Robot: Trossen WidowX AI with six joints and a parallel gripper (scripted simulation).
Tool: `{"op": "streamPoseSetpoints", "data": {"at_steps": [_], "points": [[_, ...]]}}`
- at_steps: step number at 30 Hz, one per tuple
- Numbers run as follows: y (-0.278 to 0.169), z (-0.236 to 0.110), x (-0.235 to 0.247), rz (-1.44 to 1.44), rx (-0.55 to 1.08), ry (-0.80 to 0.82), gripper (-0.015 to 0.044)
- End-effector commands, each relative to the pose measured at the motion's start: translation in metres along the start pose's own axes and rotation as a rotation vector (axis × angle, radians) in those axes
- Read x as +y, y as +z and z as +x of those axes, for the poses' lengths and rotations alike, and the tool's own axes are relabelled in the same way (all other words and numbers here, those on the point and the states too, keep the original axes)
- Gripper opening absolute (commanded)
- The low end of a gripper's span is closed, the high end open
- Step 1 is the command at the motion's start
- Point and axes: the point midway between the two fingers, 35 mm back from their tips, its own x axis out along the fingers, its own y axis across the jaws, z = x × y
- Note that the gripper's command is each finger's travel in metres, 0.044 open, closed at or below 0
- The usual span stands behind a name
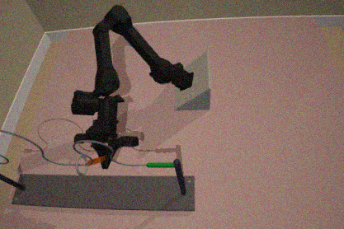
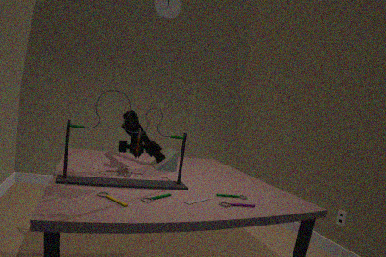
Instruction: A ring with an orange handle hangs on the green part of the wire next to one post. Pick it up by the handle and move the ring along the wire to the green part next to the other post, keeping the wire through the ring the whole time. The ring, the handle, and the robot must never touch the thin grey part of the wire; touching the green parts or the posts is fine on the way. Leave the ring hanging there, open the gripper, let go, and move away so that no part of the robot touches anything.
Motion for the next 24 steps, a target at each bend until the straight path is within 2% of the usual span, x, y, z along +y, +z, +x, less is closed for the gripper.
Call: {"op": "streamPoseSetpoints", "data": {"at_steps": [1, 24], "points": [[-0.001, -0.001, 0.010, 0.047, 0.008, 0.023, -0.0150], [0.018, -0.020, 0.080, 0.465, 0.059, 0.258, -0.0150]]}}
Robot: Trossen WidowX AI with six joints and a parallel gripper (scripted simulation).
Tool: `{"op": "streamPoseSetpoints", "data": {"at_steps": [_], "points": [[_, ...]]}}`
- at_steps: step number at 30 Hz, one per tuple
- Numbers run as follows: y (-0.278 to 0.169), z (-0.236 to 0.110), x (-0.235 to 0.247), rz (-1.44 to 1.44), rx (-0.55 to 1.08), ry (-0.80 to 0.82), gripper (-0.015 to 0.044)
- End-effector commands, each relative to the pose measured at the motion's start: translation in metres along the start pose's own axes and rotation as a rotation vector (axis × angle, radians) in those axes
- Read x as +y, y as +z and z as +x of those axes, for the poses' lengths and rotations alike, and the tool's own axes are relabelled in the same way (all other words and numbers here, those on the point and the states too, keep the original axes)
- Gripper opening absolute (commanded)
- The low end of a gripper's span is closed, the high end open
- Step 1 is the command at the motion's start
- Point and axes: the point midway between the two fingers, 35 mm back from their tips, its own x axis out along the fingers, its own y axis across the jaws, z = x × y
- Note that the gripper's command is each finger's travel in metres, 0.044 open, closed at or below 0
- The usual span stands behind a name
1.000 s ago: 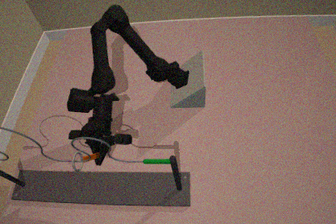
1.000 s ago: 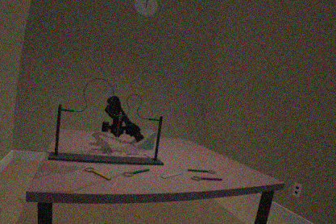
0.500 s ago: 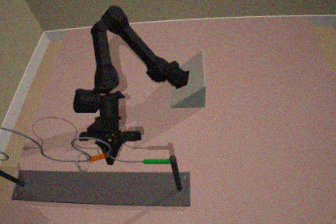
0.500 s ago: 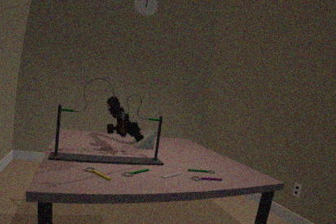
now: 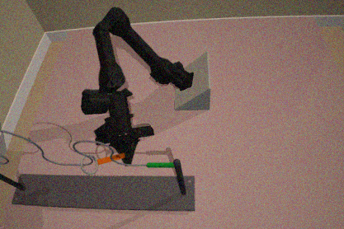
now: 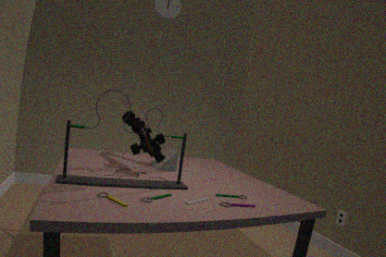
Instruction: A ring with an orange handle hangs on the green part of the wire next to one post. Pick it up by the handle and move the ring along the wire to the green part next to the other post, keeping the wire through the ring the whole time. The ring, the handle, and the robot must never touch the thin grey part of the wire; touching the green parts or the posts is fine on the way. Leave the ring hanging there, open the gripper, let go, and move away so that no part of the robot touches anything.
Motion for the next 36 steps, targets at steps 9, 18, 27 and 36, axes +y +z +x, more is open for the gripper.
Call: {"op": "streamPoseSetpoints", "data": {"at_steps": [9, 18, 27, 36], "points": [[0.007, -0.009, 0.044, 0.260, 0.030, 0.151, -0.0150], [0.019, -0.020, 0.074, 0.455, 0.055, 0.261, -0.0150], [0.037, -0.033, 0.099, 0.650, 0.080, 0.371, -0.0150], [0.059, -0.048, 0.119, 0.844, 0.105, 0.479, -0.0150]]}}
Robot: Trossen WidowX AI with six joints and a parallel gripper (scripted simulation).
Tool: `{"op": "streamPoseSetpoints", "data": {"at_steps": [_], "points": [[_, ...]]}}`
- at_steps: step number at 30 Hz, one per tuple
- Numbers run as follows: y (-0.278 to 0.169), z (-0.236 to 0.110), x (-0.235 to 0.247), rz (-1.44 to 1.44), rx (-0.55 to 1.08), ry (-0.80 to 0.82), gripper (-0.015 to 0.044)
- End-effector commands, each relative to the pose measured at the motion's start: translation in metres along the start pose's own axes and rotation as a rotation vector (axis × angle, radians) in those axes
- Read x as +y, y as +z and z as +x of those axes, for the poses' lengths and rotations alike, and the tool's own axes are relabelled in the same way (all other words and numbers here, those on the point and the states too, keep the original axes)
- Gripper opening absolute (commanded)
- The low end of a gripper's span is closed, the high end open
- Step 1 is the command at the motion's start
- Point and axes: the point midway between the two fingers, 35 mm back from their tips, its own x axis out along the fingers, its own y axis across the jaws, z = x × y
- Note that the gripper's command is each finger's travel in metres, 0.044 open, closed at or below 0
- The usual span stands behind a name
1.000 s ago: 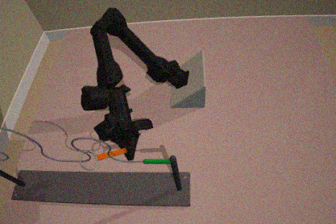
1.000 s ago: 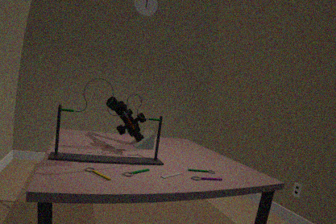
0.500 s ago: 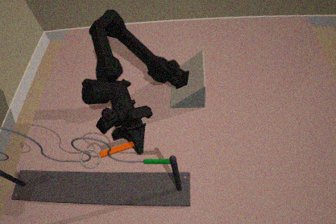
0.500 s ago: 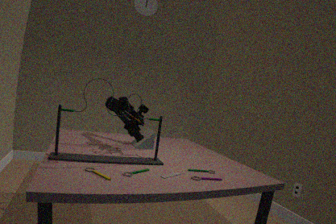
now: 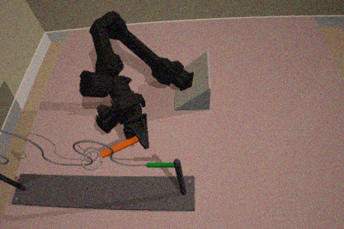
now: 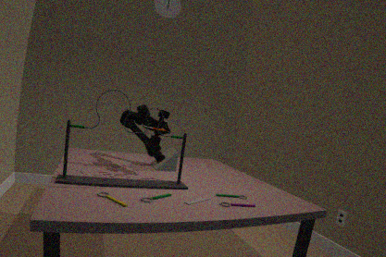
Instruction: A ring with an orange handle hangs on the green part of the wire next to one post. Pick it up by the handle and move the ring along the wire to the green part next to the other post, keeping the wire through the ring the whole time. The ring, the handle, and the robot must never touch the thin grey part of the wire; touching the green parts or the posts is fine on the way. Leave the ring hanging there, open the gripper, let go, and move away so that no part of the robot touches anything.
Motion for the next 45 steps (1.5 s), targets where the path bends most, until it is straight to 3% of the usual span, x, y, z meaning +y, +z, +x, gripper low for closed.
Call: {"op": "streamPoseSetpoints", "data": {"at_steps": [1, 25, 45], "points": [[0.001, -0.003, 0.017, 0.087, 0.013, 0.056, -0.0150], [0.022, -0.022, 0.080, 0.443, 0.060, 0.253, -0.0150], [0.022, -0.021, 0.075, 0.259, 0.038, 0.150, -0.0150]]}}
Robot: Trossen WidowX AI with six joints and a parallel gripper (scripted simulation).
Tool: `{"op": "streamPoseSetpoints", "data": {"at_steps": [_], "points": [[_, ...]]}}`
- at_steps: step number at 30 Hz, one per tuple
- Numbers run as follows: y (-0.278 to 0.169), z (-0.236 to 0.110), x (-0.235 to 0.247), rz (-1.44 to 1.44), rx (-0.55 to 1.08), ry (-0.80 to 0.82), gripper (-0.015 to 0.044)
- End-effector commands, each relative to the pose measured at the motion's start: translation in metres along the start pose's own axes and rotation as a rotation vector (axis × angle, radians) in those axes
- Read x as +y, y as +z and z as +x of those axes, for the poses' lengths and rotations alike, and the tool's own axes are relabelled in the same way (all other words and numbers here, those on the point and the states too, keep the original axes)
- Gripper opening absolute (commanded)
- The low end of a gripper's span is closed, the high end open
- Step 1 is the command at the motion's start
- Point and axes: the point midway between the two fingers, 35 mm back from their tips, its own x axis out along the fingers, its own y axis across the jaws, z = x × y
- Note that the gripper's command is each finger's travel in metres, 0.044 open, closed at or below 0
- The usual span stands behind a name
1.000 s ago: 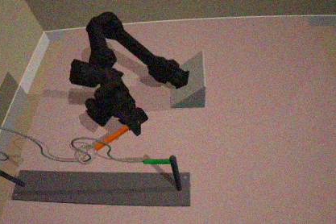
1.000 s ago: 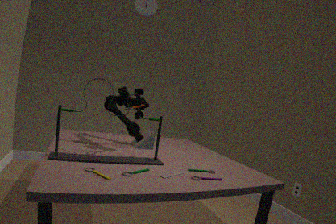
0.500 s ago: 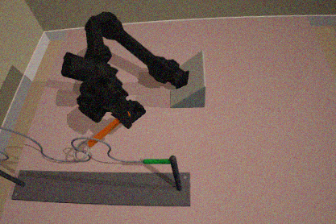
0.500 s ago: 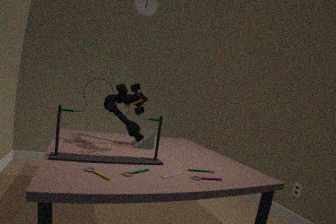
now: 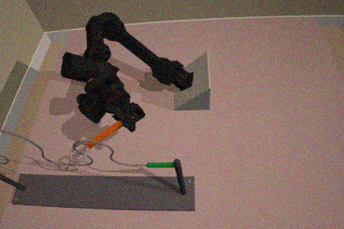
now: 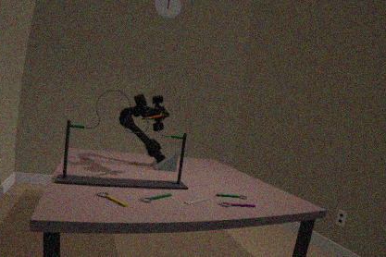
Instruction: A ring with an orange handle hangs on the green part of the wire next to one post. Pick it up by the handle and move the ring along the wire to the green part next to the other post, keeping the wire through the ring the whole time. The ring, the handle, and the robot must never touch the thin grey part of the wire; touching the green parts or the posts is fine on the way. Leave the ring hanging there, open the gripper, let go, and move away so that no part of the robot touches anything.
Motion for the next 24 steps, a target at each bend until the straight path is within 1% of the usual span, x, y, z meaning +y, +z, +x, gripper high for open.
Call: {"op": "streamPoseSetpoints", "data": {"at_steps": [1, 24], "points": [[0.001, 0.000, -0.003, -0.070, -0.011, -0.035, -0.0150], [0.010, 0.000, -0.037, -0.521, -0.067, -0.287, -0.0150]]}}
